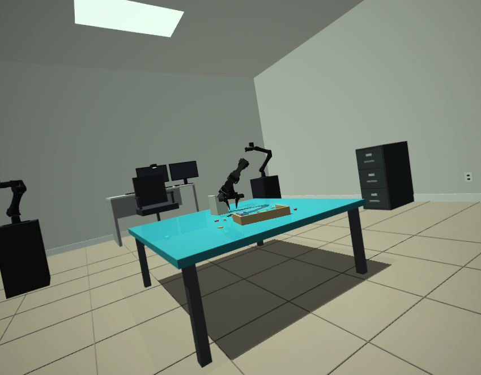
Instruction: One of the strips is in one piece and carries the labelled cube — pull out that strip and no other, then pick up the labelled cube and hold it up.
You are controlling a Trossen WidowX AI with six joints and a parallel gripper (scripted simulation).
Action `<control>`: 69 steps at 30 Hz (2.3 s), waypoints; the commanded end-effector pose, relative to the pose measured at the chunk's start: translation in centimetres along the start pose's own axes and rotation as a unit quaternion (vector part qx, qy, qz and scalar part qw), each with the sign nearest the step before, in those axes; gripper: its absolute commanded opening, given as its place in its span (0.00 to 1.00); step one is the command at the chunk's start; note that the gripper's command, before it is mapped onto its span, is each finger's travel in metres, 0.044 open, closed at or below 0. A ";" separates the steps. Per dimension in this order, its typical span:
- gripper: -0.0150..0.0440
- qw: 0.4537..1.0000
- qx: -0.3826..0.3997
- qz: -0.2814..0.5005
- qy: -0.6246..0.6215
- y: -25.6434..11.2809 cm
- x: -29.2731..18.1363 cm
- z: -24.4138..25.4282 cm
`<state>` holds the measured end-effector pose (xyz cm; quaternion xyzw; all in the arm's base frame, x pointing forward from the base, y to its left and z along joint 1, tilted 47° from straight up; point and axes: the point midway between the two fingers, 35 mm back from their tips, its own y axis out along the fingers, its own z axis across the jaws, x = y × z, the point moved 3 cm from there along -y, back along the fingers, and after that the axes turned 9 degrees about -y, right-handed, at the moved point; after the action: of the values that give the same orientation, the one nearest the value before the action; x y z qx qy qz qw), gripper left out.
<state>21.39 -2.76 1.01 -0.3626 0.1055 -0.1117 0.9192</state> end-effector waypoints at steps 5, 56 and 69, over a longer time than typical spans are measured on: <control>1.00 1.000 0.002 0.001 0.006 -0.3 3.1 0.1; 0.68 1.000 0.002 -0.002 0.003 -0.2 17.9 0.4; 0.68 1.000 0.003 -0.002 0.003 1.9 17.9 0.5</control>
<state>38.80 -6.75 -1.63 -0.3628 0.1043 -0.1155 0.9188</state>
